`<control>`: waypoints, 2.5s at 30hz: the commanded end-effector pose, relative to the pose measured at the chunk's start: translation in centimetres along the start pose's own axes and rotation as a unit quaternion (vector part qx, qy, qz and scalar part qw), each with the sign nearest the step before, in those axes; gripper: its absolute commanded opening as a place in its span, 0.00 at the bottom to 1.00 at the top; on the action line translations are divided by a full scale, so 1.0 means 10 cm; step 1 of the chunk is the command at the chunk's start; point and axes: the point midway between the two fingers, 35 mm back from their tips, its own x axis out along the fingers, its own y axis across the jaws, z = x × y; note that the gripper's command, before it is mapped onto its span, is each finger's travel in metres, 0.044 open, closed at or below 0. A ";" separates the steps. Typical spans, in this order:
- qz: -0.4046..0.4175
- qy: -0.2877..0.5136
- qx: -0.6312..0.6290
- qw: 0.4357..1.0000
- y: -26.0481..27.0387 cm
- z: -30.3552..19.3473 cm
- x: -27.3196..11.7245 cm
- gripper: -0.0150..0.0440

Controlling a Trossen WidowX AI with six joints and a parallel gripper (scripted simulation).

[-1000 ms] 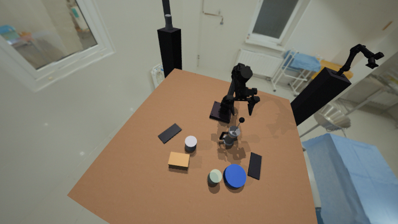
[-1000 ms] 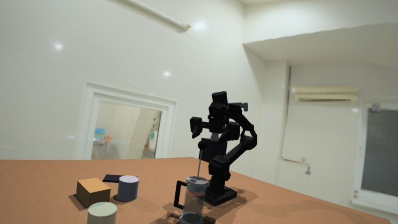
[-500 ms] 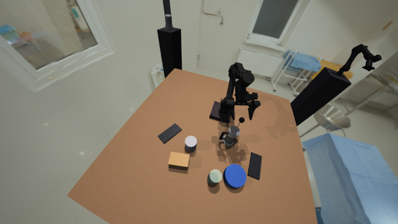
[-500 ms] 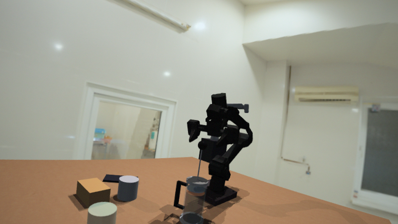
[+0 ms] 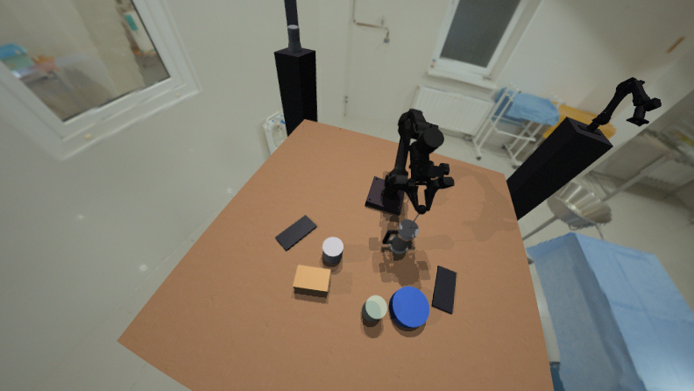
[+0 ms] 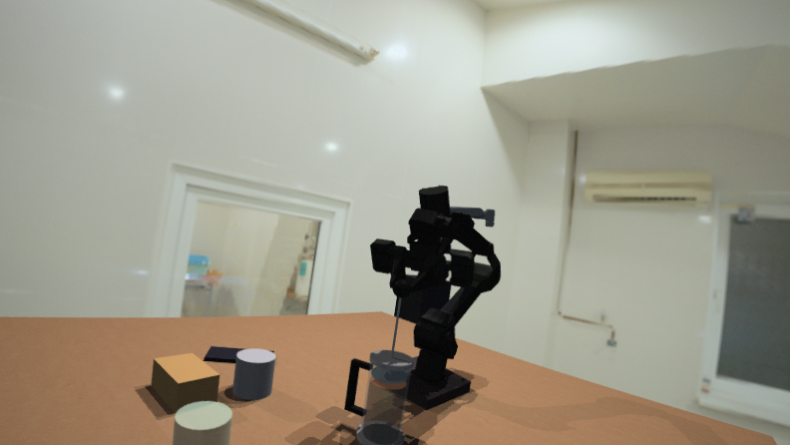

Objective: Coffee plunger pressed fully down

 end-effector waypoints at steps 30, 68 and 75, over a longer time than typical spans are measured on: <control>-0.003 0.000 0.002 1.000 -0.01 -0.27 0.17 0.46; -0.002 -0.001 0.003 1.000 0.00 -0.72 0.52 0.46; -0.002 -0.001 0.003 1.000 0.00 -0.69 0.53 0.46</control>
